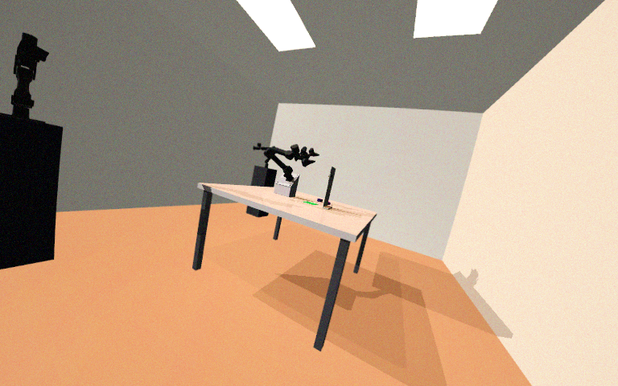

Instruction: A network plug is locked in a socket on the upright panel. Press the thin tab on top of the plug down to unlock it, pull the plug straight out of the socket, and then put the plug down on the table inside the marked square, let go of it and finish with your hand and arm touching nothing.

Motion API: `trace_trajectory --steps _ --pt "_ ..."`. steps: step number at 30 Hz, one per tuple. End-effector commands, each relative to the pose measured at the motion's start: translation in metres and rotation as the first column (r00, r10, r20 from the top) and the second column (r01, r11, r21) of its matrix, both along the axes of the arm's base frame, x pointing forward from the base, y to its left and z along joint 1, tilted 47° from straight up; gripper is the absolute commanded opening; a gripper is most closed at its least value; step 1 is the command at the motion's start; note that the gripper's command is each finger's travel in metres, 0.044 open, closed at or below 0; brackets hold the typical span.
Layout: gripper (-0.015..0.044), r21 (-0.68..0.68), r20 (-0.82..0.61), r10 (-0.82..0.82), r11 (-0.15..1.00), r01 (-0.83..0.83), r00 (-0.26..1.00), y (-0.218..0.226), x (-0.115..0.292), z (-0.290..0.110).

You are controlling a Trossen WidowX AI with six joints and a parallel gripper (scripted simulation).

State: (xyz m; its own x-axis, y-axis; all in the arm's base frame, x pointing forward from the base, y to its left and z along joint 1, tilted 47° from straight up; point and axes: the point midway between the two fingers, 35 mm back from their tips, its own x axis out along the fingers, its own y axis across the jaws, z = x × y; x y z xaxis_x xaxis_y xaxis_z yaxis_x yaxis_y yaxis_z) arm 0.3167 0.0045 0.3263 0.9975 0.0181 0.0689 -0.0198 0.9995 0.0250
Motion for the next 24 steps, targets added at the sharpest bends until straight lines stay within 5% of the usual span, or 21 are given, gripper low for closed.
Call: trace_trajectory --steps 1,9,24 --pt "0.0374 0.004 -0.002 0.001 1.0 -0.001 1.0 0.0 0.0 -0.001" --pt "0.0164 0.173 -0.088 0.067 0.984 -0.051 0.994 0.004 -0.001 -0.051" --pt "0.0156 0.527 -0.249 0.205 0.849 -0.045 0.947 0.015 -0.02 -0.15"
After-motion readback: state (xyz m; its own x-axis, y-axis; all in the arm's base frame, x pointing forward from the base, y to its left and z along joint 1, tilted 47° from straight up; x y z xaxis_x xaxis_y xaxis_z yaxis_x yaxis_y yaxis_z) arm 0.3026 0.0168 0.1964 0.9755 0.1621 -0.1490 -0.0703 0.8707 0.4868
